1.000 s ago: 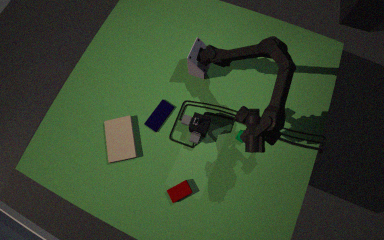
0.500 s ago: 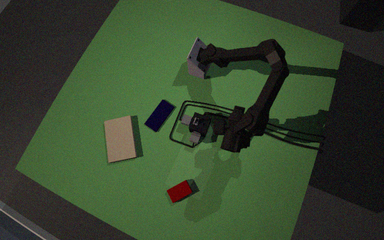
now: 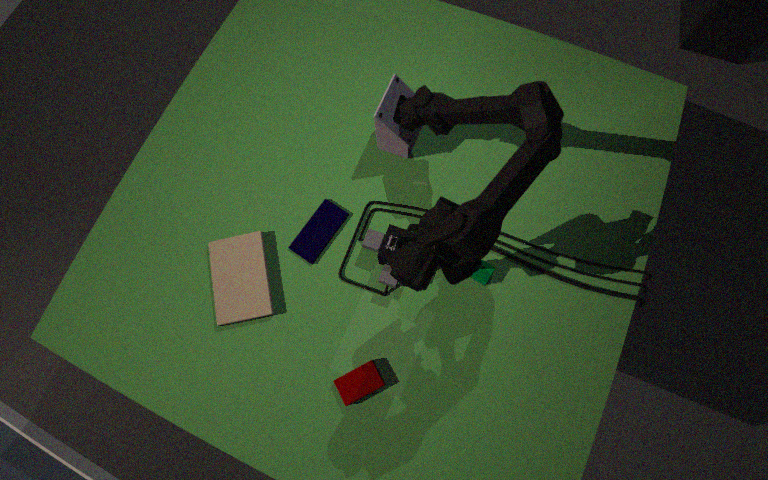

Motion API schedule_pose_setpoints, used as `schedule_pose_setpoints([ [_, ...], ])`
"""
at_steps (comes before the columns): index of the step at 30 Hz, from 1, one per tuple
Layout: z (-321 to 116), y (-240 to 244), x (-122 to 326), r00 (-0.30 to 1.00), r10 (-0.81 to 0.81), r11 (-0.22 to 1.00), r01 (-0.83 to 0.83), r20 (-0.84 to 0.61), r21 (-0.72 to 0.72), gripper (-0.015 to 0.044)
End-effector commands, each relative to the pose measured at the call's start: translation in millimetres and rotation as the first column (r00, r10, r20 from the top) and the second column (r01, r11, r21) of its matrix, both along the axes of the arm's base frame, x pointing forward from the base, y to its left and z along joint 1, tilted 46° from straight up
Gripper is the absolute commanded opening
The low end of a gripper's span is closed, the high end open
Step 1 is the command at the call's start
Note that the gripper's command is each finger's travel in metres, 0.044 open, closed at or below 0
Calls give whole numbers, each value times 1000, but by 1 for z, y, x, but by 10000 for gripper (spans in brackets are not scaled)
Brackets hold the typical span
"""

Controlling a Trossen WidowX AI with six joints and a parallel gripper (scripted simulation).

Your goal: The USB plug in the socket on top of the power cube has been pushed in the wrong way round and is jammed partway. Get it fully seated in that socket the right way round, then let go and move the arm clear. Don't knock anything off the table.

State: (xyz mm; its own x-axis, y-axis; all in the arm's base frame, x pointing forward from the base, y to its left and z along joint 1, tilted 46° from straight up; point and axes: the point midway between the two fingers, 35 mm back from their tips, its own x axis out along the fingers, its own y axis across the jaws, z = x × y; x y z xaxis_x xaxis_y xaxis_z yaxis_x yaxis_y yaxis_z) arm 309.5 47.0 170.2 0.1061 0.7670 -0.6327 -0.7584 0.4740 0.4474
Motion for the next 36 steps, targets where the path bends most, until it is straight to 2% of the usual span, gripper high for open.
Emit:
schedule_pose_setpoints([
  [1, -41, -58, -12, 896, 312, 948, -271, 316, -166, 440],
  [6, -52, -78, -16, 807, 424, 904, -352, 411, -243, 440],
  [36, -60, -71, -15, 806, 424, 904, -352, 412, -243, 440],
])
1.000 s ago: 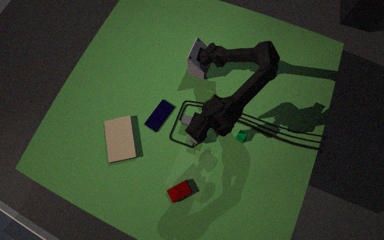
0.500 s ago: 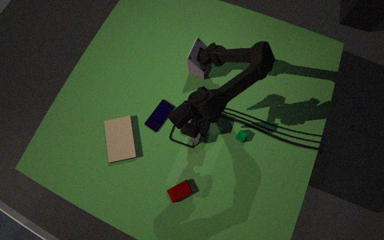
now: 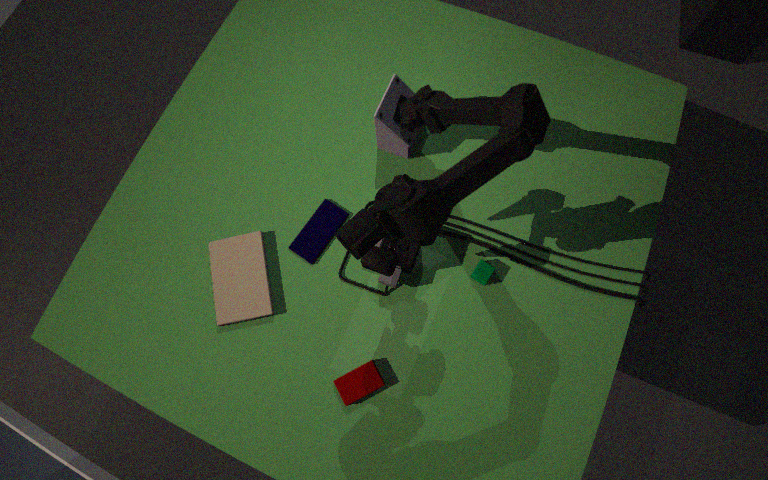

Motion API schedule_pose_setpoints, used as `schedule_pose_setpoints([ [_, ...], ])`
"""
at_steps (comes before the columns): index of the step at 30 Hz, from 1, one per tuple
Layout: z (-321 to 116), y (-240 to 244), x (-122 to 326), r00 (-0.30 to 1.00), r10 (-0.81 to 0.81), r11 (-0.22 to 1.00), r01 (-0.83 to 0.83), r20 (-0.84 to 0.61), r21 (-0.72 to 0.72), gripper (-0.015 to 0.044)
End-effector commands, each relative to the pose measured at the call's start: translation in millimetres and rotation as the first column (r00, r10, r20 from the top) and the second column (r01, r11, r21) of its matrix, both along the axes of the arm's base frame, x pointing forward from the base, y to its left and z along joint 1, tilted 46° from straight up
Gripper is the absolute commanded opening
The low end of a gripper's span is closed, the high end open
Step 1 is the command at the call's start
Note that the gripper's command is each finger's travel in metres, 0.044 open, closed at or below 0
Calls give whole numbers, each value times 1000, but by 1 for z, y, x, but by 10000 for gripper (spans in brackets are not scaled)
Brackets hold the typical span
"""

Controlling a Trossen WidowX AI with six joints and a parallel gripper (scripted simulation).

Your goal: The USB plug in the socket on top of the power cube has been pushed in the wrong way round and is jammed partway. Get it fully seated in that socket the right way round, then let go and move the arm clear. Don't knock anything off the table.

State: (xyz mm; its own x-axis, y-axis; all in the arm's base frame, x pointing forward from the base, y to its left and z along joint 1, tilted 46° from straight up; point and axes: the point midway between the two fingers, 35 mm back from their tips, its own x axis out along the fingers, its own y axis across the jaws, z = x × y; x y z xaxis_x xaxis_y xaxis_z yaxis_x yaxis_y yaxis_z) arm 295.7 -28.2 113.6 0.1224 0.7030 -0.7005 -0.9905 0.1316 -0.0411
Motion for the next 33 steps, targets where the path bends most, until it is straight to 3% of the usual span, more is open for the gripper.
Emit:
schedule_pose_setpoints([
  [1, -4, 5, -1, 1000, 2, 1000, -2, -6, 4, 440],
  [26, -17, 18, 2, 1000, 2, 1000, -2, -5, 5, 440],
  [33, -16, 16, 2, 1000, 3, 1000, -3, -2, 1, 256],
])
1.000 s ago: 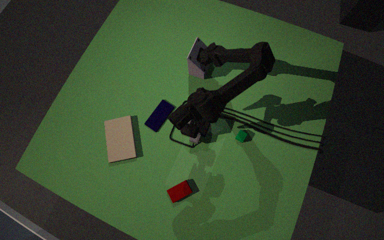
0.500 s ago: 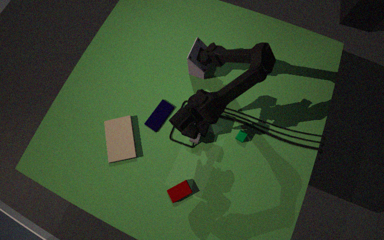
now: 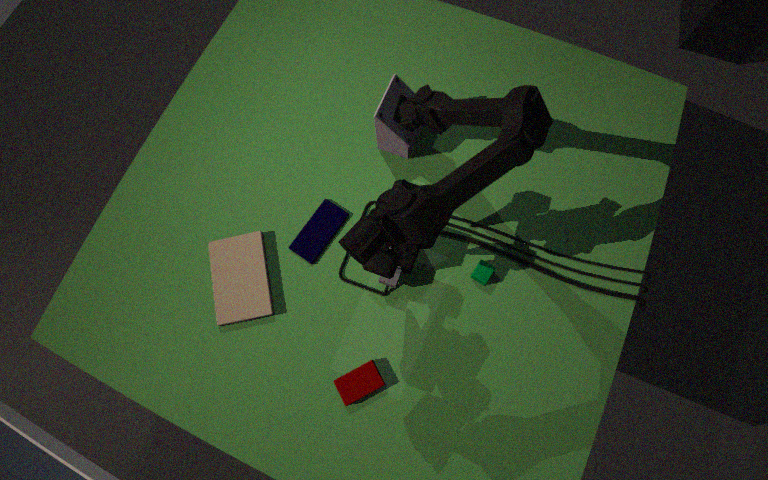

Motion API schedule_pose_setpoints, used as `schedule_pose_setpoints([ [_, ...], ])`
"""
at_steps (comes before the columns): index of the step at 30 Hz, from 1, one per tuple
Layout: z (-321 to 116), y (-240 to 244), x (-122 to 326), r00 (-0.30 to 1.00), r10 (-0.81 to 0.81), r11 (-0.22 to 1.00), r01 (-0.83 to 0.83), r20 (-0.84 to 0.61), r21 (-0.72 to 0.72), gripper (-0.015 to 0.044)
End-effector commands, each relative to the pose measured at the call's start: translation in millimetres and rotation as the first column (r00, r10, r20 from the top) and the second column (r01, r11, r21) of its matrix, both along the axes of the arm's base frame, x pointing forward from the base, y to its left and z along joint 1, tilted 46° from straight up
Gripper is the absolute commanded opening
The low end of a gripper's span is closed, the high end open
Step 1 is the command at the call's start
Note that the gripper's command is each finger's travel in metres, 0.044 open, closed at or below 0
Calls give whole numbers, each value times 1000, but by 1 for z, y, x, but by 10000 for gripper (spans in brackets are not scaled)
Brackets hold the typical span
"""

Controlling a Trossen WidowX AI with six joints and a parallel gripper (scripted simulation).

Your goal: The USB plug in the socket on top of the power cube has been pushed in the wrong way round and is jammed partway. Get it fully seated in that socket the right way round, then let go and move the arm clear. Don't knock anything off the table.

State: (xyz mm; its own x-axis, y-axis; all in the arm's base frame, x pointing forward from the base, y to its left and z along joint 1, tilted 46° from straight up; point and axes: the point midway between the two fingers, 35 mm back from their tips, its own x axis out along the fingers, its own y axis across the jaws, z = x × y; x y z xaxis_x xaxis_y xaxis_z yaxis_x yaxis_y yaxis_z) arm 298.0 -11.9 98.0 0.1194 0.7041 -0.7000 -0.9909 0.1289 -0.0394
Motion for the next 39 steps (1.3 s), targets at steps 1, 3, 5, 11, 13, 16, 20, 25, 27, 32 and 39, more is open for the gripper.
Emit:
schedule_pose_setpoints([
  [1, 0, 0, 0, 1000, 0, 1000, 0, 0, 0, 230],
  [3, 0, 0, 0, 1000, 0, 1000, 0, 0, 0, 177],
  [5, 0, 0, 0, 1000, 0, 1000, 0, 0, 0, 125],
  [11, 0, 0, 0, 1000, 0, 1000, 0, 0, 0, 7],
  [13, 0, 0, 0, 1000, 0, 1000, 0, 0, 0, 0],
  [16, 0, 0, 0, 1000, 0, 1000, 0, 0, 0, 0],
  [20, 0, 0, 0, 1000, 0, 1000, 0, 0, 0, 0],
  [25, 0, 0, 0, 1000, 0, 1000, 0, 0, 0, 0],
  [27, 0, 0, 0, 1000, 0, 1000, 0, 0, 0, 0],
  [32, 2, -2, 0, 1000, 0, 1000, 0, -1, 0, 0],
  [39, 5, -5, -1, 1000, 0, 1000, 0, -1, 0, 0],
])
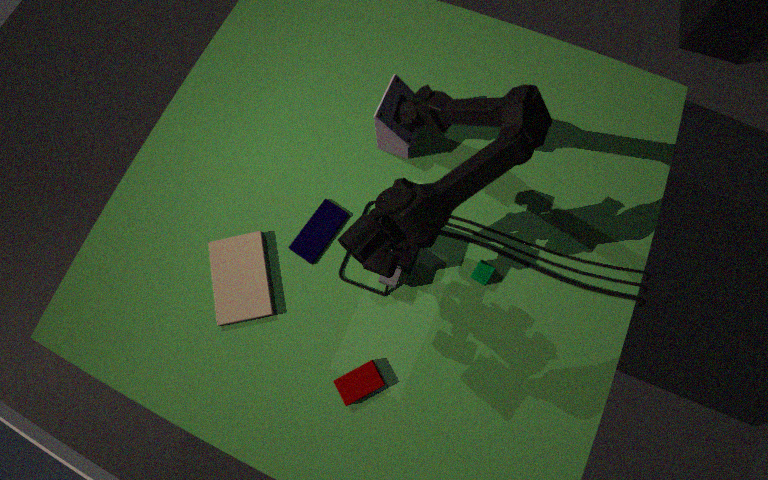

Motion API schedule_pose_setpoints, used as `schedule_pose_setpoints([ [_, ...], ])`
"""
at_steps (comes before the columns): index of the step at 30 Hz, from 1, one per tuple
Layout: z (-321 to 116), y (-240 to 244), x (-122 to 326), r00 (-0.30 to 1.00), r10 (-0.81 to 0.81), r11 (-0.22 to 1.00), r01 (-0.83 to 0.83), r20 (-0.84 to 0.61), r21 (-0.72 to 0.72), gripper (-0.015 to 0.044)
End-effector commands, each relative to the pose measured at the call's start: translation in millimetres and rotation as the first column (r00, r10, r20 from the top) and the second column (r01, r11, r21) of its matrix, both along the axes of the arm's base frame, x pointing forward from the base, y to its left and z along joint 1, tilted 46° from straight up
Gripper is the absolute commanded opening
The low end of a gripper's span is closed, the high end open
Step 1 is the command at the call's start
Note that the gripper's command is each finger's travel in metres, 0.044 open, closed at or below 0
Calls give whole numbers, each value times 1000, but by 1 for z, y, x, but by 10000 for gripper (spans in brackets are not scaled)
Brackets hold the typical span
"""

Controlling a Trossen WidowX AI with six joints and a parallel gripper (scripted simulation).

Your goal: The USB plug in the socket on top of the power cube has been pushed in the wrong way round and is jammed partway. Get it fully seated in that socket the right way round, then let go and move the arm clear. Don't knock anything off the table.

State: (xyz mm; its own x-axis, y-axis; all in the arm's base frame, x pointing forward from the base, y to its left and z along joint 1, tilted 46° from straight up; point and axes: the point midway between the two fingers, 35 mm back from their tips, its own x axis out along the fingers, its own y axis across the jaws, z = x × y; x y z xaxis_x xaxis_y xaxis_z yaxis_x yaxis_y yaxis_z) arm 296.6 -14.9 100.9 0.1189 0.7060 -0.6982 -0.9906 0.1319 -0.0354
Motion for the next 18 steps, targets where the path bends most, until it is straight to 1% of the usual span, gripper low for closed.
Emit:
schedule_pose_setpoints([
  [1, 2, -2, 0, 1000, 3, 1000, -3, 3, -4, 0],
  [18, 10, -11, -1, 1000, 3, 1000, -3, 2, -4, 0],
])
